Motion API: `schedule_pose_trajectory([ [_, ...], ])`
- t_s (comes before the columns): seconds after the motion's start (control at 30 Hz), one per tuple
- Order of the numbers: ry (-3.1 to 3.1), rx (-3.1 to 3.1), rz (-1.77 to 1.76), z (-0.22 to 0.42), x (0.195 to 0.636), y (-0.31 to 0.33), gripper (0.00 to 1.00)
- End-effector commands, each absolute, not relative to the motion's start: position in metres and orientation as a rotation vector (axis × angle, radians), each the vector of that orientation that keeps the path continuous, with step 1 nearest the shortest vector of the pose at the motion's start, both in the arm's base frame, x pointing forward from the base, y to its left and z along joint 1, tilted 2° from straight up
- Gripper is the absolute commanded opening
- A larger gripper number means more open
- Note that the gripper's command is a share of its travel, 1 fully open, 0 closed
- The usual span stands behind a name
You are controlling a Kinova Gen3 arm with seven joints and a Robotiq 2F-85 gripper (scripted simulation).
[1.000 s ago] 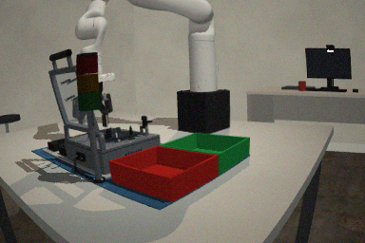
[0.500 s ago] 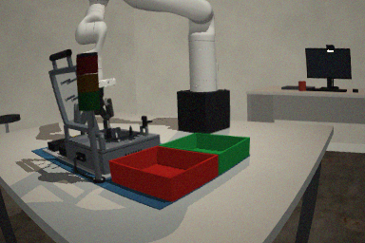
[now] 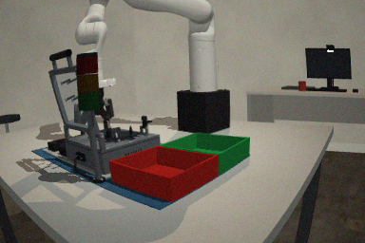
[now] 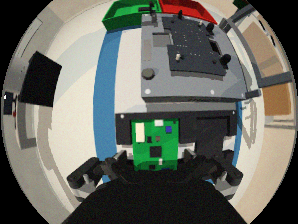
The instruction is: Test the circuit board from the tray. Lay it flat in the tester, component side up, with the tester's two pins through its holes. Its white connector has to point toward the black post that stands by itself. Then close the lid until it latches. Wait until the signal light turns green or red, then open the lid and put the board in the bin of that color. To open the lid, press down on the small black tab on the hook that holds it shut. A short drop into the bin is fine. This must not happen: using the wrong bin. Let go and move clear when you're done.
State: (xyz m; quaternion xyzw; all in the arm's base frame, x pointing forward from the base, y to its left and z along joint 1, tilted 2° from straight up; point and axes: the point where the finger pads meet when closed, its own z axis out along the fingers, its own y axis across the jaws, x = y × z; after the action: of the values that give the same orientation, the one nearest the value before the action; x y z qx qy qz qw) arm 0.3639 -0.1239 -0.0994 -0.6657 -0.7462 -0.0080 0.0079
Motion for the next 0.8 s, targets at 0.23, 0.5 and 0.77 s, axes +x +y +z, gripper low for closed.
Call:
schedule_pose_trajectory([
  [0.23,-2.329,-2.093,-0.030,-0.103,0.368,-0.124,1.00],
  [0.5,-2.329,-2.094,-0.030,-0.111,0.368,-0.124,1.00],
  [0.77,-2.333,-2.089,-0.030,-0.114,0.368,-0.124,1.00],
])
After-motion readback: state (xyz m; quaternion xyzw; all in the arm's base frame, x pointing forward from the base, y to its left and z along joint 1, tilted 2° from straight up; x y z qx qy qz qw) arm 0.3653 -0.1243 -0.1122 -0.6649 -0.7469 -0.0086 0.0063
